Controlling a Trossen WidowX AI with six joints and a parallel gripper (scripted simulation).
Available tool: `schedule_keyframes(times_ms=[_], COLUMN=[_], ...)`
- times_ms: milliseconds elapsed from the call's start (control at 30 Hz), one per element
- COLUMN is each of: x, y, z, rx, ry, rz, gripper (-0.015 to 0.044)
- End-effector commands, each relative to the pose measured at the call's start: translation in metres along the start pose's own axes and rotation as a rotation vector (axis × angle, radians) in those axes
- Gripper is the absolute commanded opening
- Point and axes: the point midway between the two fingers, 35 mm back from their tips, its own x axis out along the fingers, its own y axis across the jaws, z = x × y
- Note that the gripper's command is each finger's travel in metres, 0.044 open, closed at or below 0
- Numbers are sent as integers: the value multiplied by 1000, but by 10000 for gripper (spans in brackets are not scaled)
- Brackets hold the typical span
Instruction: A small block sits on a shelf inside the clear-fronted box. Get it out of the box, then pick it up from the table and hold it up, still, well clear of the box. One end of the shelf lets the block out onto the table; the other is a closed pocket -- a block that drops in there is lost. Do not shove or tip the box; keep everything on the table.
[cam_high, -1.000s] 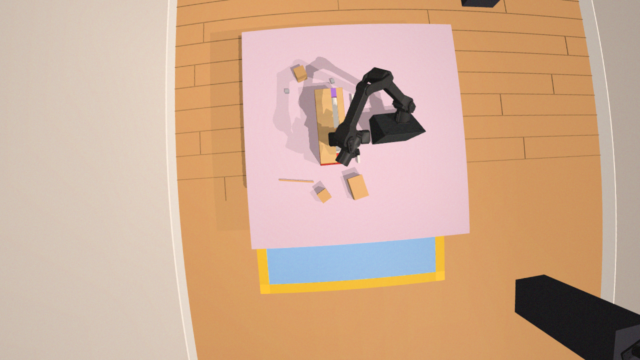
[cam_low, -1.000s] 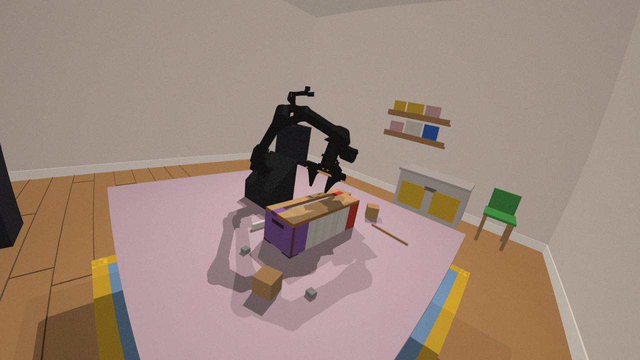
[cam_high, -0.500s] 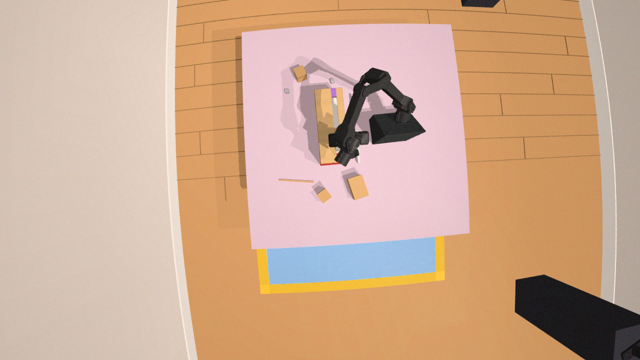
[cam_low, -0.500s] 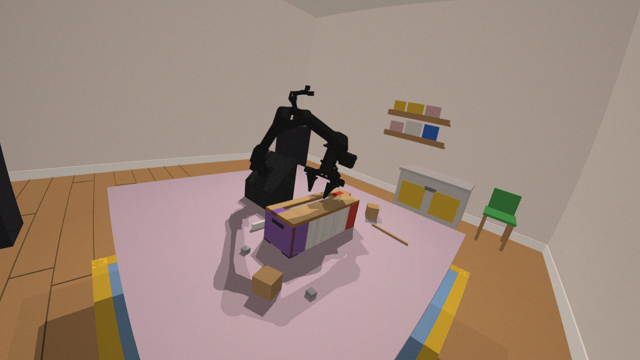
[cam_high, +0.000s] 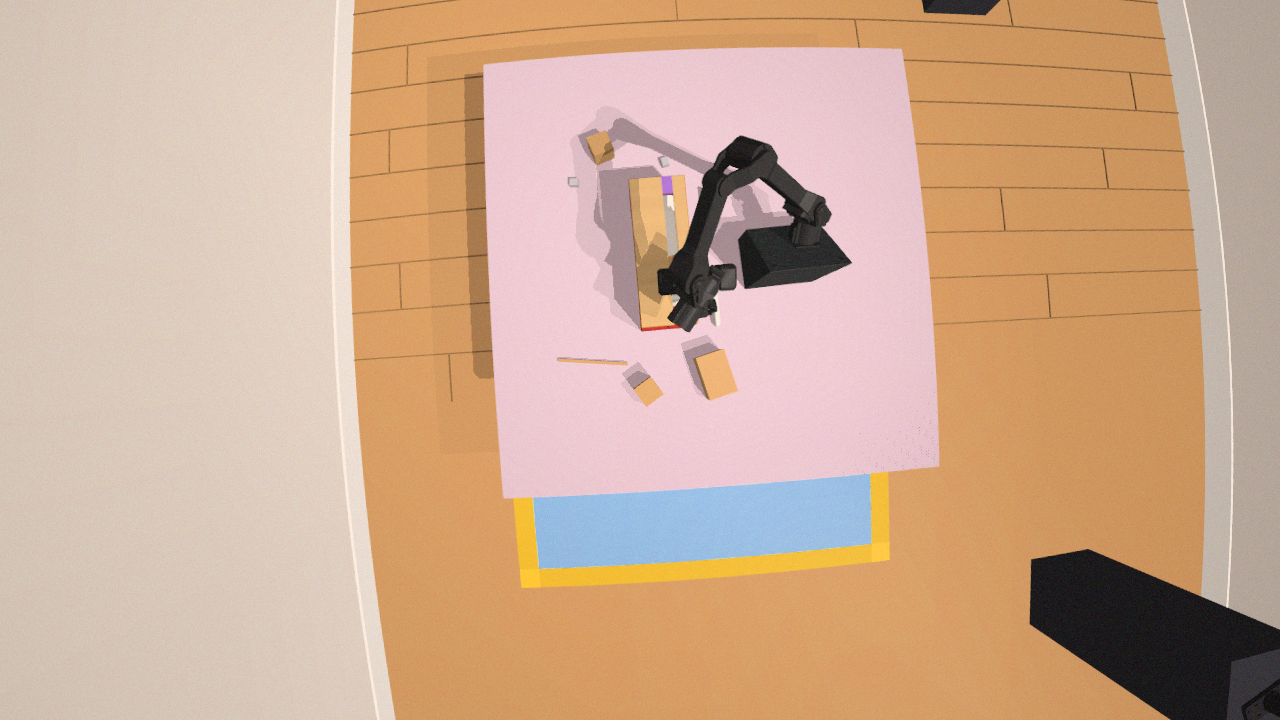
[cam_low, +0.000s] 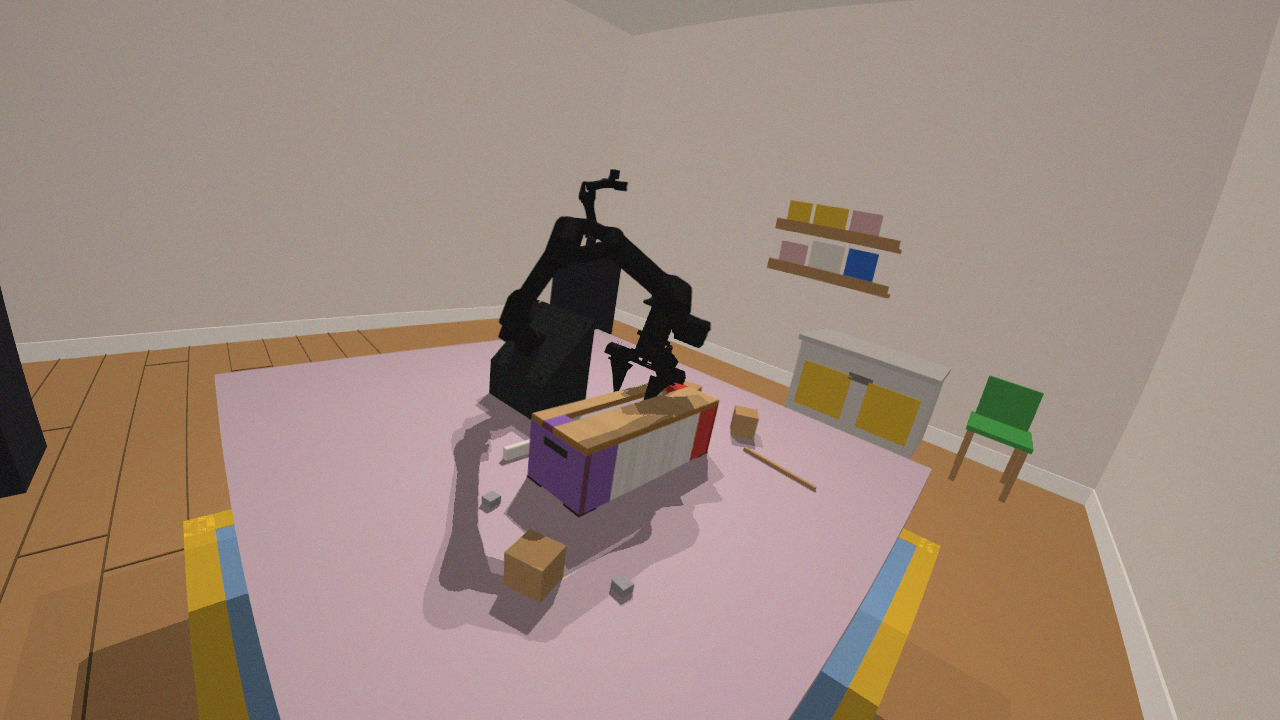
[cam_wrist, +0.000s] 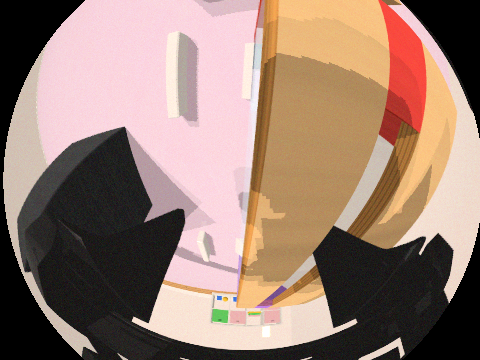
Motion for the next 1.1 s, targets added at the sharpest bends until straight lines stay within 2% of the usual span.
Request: schedule_keyframes(times_ms=[0, 367, 1067], x=[7, 13, 26], y=[1, 2, 2], z=[1, 2, -33], rx=[-5, 0, -1], ry=[6, 2, 5], rz=[-2, 0, 1], gripper=[400, 400, 400])
